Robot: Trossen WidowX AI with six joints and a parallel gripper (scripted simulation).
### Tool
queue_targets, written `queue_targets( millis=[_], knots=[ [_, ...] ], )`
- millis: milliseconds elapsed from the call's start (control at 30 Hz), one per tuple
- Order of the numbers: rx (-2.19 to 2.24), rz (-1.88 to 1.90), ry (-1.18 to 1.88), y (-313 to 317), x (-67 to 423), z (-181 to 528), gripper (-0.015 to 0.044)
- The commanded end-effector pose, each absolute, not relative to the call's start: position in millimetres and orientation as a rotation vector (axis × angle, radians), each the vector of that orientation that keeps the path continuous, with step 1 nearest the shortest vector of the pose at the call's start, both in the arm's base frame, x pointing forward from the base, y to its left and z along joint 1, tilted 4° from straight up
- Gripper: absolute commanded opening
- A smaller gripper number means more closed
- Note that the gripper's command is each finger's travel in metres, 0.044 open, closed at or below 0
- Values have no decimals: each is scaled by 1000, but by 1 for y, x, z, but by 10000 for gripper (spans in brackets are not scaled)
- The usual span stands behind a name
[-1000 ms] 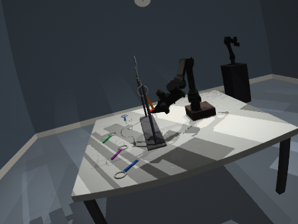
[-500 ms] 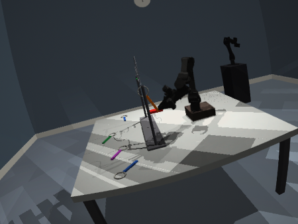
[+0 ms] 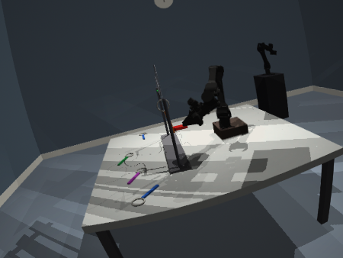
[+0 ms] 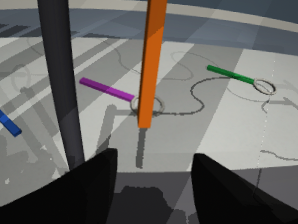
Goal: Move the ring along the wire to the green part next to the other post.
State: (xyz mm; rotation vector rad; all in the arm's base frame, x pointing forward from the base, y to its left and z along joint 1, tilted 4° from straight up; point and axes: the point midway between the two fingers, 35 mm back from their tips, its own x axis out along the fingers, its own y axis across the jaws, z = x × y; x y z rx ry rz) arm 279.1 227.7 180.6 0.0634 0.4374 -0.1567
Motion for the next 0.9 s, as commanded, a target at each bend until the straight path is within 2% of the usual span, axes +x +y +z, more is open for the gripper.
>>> queue_targets(
  millis=[0,133,333,500,867],
  knots=[
    [66,-160,435,227,279,181,160],
    [66,-160,435,227,279,181,160],
    [63,-156,439,234,236,201,318],
    [63,-156,438,234,235,202,440],
    [63,-156,438,234,235,202,440]
  ],
)
